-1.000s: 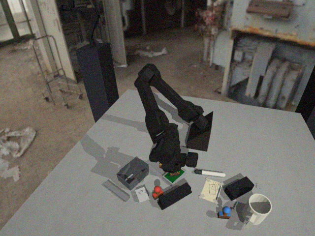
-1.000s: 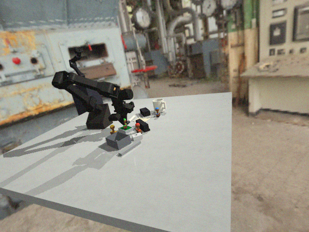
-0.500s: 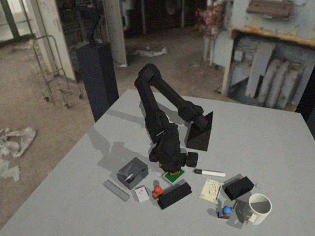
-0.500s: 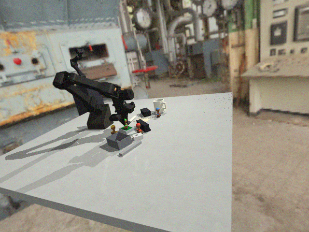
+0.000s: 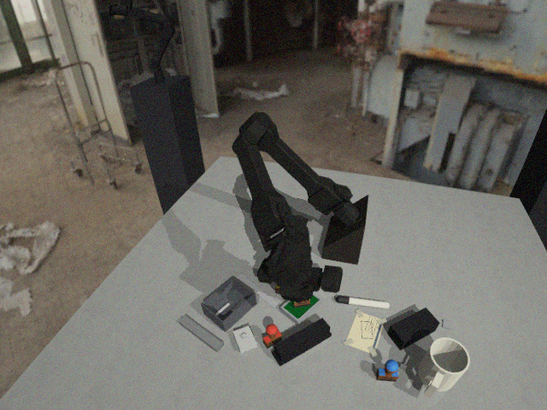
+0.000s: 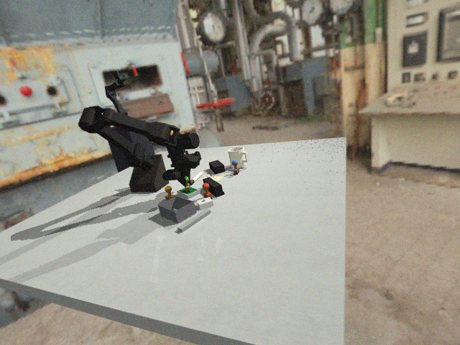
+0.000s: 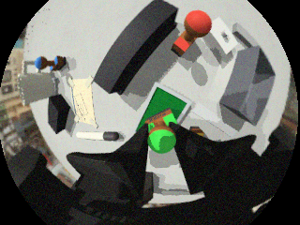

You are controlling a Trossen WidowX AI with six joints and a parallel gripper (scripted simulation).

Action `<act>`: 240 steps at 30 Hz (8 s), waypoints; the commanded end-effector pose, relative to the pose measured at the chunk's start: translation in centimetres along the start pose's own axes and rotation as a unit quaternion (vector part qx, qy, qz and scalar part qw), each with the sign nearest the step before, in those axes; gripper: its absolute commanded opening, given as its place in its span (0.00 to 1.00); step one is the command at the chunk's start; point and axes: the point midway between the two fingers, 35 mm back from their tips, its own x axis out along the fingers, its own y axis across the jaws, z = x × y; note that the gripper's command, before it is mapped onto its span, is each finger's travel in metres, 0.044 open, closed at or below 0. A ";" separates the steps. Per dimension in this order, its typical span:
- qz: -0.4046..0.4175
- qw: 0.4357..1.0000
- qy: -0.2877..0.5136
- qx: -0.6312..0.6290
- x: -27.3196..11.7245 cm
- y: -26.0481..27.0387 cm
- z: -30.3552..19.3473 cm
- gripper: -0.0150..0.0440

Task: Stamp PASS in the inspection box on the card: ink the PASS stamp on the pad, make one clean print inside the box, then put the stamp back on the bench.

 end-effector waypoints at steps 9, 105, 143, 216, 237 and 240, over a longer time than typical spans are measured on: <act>0.002 1.000 0.002 0.002 -0.2 0.0 0.0 0.25; 0.018 0.811 0.062 -0.582 -3.4 17.5 2.9 0.25; 0.020 0.811 0.060 -0.582 -0.8 17.2 3.0 0.25; 0.022 0.811 0.059 -0.581 3.0 16.7 2.7 0.25; 0.022 0.811 0.059 -0.581 3.2 16.7 2.7 0.25; 0.022 0.811 0.059 -0.581 3.3 16.7 2.7 0.25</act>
